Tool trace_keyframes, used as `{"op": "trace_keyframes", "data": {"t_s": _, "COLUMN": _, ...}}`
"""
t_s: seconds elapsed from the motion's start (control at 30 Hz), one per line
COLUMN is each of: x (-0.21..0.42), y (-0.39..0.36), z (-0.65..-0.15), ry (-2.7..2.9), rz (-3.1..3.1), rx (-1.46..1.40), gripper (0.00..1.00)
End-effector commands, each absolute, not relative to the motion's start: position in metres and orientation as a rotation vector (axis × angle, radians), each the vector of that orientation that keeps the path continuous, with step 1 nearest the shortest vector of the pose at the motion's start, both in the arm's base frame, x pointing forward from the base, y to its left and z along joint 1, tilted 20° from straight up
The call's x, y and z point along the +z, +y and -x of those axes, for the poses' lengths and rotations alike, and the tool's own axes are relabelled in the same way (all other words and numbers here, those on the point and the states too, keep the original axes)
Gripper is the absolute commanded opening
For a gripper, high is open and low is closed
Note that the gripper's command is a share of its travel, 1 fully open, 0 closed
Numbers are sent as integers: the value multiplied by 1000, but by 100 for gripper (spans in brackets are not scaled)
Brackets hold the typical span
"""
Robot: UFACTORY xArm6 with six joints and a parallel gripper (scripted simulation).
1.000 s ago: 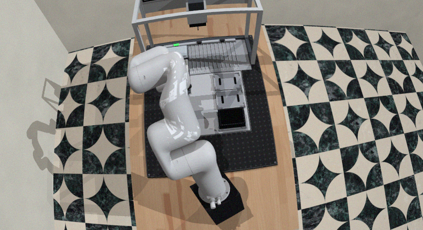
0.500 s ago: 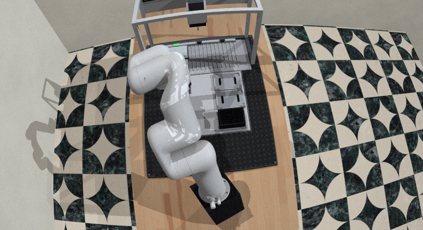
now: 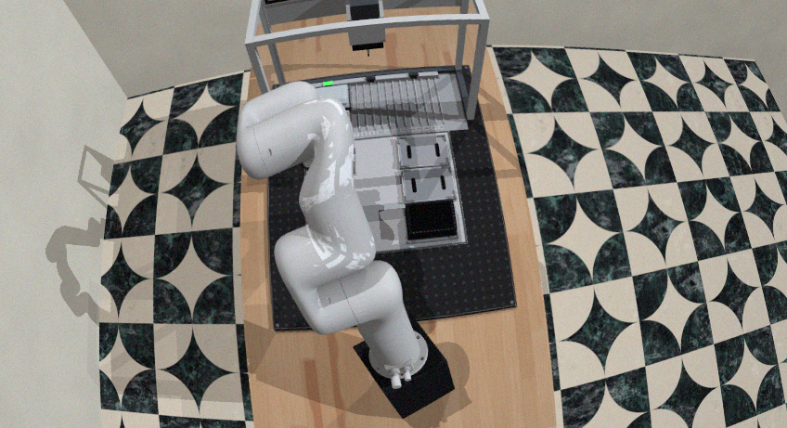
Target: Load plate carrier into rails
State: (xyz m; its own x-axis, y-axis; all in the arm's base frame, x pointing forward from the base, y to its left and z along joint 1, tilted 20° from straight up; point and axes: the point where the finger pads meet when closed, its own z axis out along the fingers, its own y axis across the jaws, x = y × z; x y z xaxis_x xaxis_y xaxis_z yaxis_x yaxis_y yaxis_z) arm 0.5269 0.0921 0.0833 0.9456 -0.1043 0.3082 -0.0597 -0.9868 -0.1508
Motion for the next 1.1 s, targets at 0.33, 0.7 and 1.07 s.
{"op": "trace_keyframes", "data": {"t_s": 0.33, "x": 107, "y": 89, "z": -520, "ry": 126, "rz": 2959, "rx": -484, "gripper": 82}}
{"op": "trace_keyframes", "data": {"t_s": 0.7, "x": 121, "y": 87, "z": -515, "ry": 126, "rz": 2959, "rx": -484, "gripper": 82}}
{"op": "trace_keyframes", "data": {"t_s": 1.07, "x": 132, "y": 86, "z": -512, "ry": 126, "rz": 2959, "rx": -484, "gripper": 82}}
